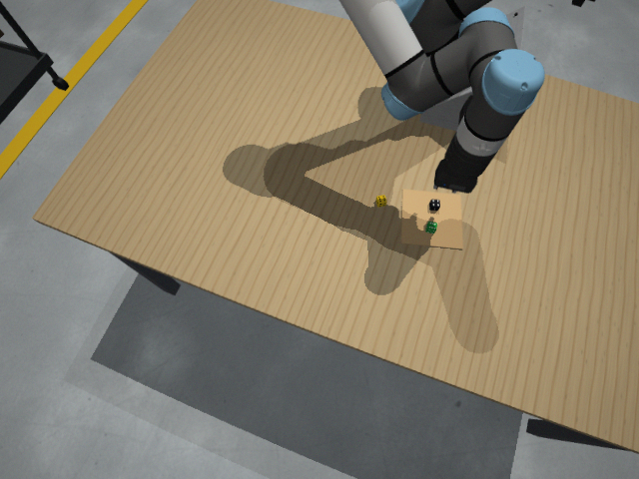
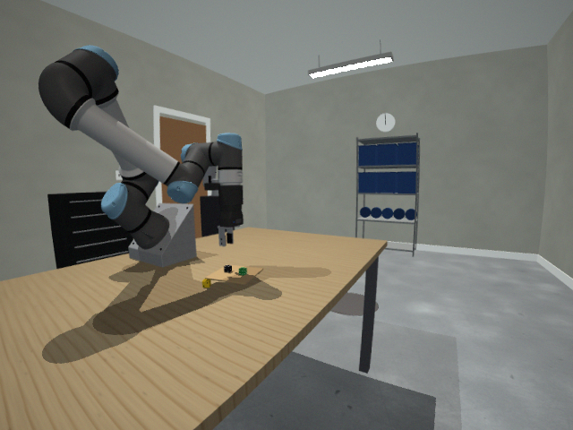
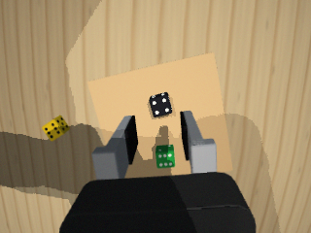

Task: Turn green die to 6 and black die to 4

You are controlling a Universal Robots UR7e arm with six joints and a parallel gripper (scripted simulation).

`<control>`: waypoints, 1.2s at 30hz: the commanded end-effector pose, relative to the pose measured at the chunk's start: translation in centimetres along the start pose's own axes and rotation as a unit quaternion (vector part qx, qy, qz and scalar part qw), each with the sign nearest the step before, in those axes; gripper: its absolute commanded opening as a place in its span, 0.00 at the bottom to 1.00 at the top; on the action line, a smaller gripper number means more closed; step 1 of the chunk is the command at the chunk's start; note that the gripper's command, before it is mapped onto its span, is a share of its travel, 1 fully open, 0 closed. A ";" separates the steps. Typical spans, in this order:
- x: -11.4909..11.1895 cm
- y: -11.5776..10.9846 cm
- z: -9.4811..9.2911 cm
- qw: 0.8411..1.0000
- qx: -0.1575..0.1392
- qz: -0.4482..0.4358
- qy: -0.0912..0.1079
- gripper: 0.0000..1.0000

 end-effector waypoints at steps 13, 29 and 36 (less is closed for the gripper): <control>0.0 0.0 0.1 1.000 0.000 0.000 0.000 1.00; 0.0 0.0 0.9 1.000 0.000 0.000 0.000 1.00; 0.0 0.0 2.6 1.000 0.000 0.000 0.000 1.00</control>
Point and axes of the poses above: the point where the finger pads meet when closed, its own z axis back along the fingers, its own x axis across the jaws, y = z × x, the point moved 5 cm from there along z, back along the fingers, and after that the axes turned 15 degrees about z, right-handed, at the moved point
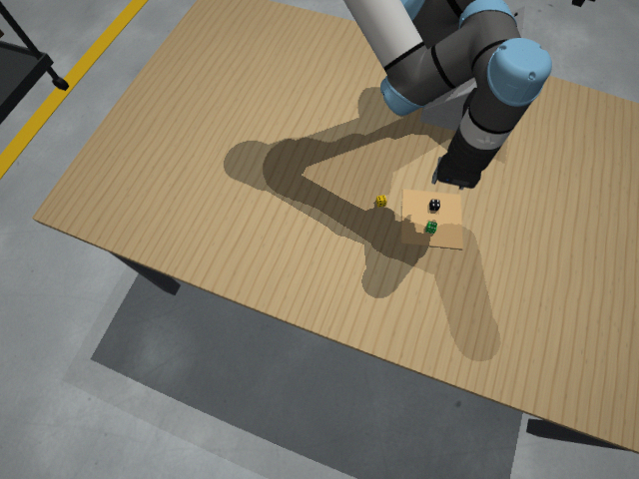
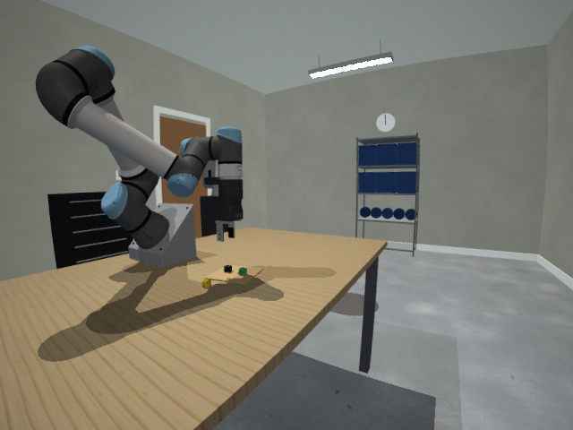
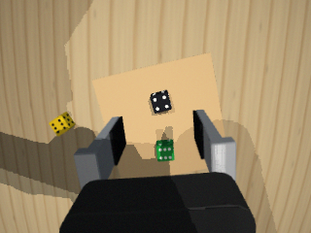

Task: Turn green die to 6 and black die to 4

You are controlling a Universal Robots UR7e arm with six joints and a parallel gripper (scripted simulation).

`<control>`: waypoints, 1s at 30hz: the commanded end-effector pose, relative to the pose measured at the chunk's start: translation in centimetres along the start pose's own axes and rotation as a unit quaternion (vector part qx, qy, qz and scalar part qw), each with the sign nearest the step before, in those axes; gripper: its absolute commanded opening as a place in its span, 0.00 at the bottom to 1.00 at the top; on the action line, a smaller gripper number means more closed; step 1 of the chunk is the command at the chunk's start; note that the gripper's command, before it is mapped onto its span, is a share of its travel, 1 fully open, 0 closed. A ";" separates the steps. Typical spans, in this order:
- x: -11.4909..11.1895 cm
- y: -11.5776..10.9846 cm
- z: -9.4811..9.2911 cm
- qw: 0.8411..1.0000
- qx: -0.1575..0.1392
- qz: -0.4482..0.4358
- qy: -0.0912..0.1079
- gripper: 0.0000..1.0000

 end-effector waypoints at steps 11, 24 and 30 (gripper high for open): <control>0.0 0.0 5.8 1.000 0.000 0.000 0.000 1.00; 0.0 0.0 7.0 1.000 0.000 0.000 0.000 1.00; 0.0 0.0 7.0 1.000 0.000 0.000 0.000 1.00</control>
Point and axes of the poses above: the point where the finger pads meet when closed, its own z axis back along the fingers, its own x axis across the jaws, y = z × x, the point moved 5 cm from there along z, back along the fingers, and after that the axes turned 15 degrees about z, right-handed, at the moved point
